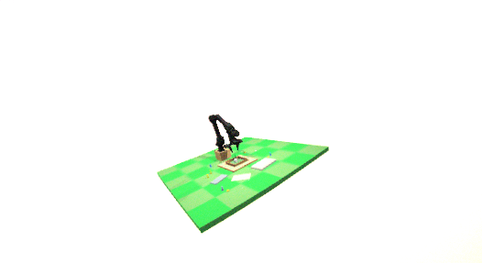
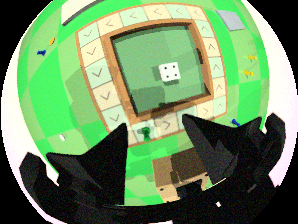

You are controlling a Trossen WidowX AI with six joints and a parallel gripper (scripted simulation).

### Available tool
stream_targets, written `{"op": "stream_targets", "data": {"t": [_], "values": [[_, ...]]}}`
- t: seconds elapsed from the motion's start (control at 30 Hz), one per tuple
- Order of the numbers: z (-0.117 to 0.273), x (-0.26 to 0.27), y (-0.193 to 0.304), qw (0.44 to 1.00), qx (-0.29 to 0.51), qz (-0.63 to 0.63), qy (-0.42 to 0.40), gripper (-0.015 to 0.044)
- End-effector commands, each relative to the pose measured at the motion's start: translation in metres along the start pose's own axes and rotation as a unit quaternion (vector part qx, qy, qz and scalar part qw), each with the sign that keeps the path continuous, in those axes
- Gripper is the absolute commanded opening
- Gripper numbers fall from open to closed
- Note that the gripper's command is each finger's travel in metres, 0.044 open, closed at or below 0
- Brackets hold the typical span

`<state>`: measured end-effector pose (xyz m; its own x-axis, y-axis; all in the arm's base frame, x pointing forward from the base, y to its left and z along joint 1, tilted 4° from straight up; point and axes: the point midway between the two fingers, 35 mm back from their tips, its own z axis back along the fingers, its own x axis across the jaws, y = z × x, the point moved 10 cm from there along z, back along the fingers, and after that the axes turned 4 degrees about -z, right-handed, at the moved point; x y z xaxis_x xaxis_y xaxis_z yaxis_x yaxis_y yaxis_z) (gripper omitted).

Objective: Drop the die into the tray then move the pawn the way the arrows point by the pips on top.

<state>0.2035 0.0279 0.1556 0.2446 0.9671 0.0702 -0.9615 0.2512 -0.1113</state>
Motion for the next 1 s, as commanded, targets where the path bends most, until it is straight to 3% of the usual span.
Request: {"op": "stream_targets", "data": {"t": [0.0,0.37,0.97], "values": [[-0.016,0.007,0.055,0.998,0.016,-0.067,0.011,0.0200],[-0.017,0.010,0.058,0.997,0.017,-0.070,0.012,0.0200],[-0.050,0.010,0.058,0.997,0.017,-0.070,0.012,0.0200]]}}
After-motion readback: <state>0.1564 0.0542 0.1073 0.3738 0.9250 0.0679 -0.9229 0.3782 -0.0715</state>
